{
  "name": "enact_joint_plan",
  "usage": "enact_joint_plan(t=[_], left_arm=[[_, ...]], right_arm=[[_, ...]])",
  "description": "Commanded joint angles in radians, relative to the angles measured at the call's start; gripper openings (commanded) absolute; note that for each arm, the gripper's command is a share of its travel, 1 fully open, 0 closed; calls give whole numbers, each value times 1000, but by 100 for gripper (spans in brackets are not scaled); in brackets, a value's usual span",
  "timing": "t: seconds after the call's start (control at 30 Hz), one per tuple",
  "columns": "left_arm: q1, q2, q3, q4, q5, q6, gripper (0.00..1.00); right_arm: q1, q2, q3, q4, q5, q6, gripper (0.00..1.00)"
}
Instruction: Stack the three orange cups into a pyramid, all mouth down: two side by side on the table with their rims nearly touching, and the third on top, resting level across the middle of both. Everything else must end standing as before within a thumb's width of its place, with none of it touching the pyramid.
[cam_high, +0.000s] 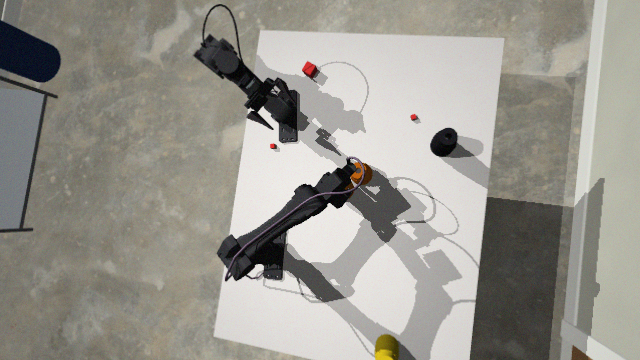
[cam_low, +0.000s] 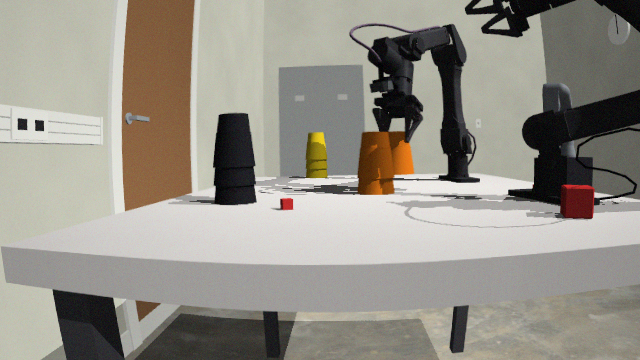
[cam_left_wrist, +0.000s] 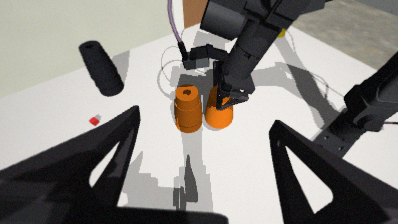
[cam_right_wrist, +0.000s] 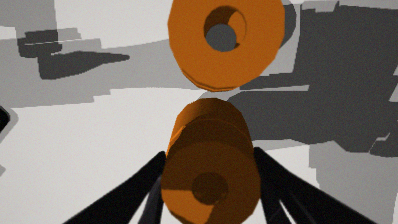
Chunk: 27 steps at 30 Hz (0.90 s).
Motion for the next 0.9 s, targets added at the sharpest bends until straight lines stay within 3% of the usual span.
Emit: enact_joint_plan(t=[0.0, 0.87], left_arm=[[-3, 3, 28, 12, -2, -1, 100], [-3, 3, 28, 12, -2, -1, 100]], right_arm=[[12, -25, 1, 26, 3, 8, 0], [12, -19, -43, 68, 3, 9, 0]])
